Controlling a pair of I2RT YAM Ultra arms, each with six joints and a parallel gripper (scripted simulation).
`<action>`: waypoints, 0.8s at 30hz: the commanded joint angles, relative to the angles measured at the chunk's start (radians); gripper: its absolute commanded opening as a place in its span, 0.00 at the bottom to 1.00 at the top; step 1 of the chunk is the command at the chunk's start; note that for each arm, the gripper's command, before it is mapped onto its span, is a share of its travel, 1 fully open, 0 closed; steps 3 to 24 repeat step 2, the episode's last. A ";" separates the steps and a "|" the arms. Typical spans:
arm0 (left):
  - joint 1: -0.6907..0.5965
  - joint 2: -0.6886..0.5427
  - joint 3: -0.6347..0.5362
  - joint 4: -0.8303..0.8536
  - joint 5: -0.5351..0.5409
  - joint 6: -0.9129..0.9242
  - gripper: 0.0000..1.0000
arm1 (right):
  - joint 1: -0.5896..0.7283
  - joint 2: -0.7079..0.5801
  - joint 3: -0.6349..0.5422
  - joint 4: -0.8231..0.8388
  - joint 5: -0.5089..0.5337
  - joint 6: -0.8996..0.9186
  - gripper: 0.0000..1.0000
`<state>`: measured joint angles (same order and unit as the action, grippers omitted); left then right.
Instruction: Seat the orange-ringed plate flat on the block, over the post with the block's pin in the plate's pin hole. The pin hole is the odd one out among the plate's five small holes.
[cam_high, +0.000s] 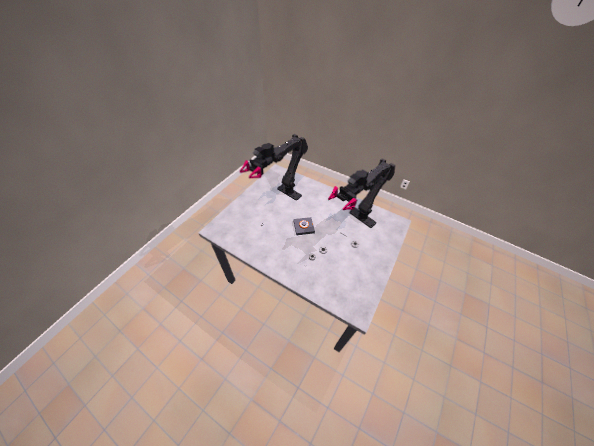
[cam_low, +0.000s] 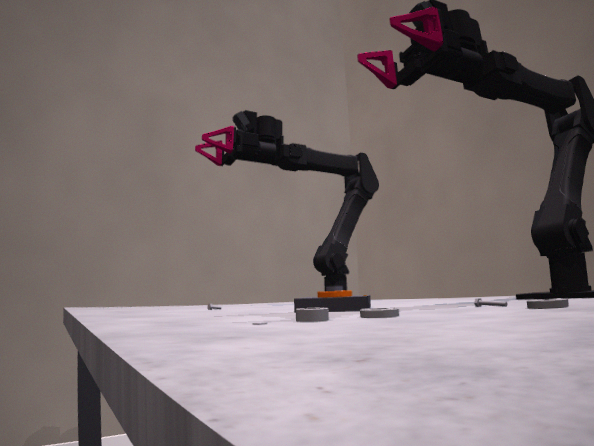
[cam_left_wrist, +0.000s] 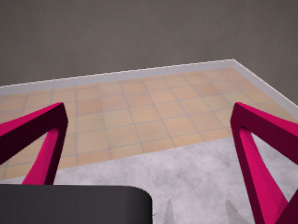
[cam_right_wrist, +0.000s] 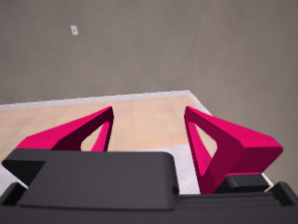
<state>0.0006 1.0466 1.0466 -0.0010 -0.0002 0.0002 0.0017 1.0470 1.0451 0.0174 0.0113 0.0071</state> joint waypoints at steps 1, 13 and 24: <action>-0.007 -0.003 0.021 0.011 0.000 -0.006 1.00 | -0.007 -0.023 0.047 0.024 -0.009 -0.007 0.79; -0.007 -0.003 0.021 0.011 0.000 -0.006 1.00 | -0.007 -0.023 0.047 0.024 -0.009 -0.007 0.79; -0.007 -0.003 0.021 0.011 0.000 -0.006 1.00 | -0.007 -0.023 0.047 0.024 -0.009 -0.007 0.79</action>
